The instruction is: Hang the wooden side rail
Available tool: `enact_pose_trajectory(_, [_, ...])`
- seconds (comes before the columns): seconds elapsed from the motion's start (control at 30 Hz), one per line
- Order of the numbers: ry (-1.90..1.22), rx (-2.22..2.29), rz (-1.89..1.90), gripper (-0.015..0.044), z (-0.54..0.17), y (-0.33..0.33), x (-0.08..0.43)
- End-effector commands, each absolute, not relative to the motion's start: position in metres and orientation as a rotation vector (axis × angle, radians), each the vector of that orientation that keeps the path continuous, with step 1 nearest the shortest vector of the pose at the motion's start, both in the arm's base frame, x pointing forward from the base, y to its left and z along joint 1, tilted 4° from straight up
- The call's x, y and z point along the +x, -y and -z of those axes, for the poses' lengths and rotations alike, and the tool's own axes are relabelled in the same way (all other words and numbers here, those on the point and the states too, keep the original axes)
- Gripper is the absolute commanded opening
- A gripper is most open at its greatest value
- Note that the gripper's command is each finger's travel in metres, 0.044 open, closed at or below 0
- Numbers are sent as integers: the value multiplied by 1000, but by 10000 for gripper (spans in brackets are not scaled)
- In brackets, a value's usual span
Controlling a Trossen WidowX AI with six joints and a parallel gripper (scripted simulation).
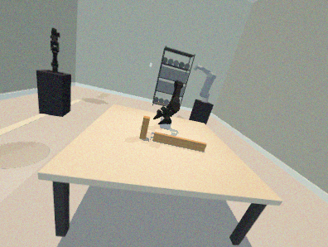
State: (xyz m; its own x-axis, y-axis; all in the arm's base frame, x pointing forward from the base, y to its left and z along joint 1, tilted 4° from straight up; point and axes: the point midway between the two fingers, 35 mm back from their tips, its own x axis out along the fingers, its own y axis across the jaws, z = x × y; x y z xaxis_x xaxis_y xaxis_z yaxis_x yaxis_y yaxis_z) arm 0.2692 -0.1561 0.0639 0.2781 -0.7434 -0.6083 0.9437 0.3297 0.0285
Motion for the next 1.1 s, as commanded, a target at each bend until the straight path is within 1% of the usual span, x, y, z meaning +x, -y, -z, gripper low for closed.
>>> enact_pose_trajectory(0.0, [-548, 432, 1185, 440, -62, 155, 267])
enact_pose_trajectory(0.37, [-548, 432, 1185, 440, -62, 155, 267])
enact_pose_trajectory(0.47, [-661, 341, 1119, 440, -61, 154, 276])
enact_pose_trajectory(0.63, [-998, 41, 838, 440, -61, 146, 301])
enact_pose_trajectory(0.77, [-1205, -187, 556, 440, -61, 139, 318])
enact_pose_trajectory(0.93, [-1371, -452, 149, 440, -64, 128, 336])
enact_pose_trajectory(1.07, [-1421, -646, -204, 440, -69, 118, 347])
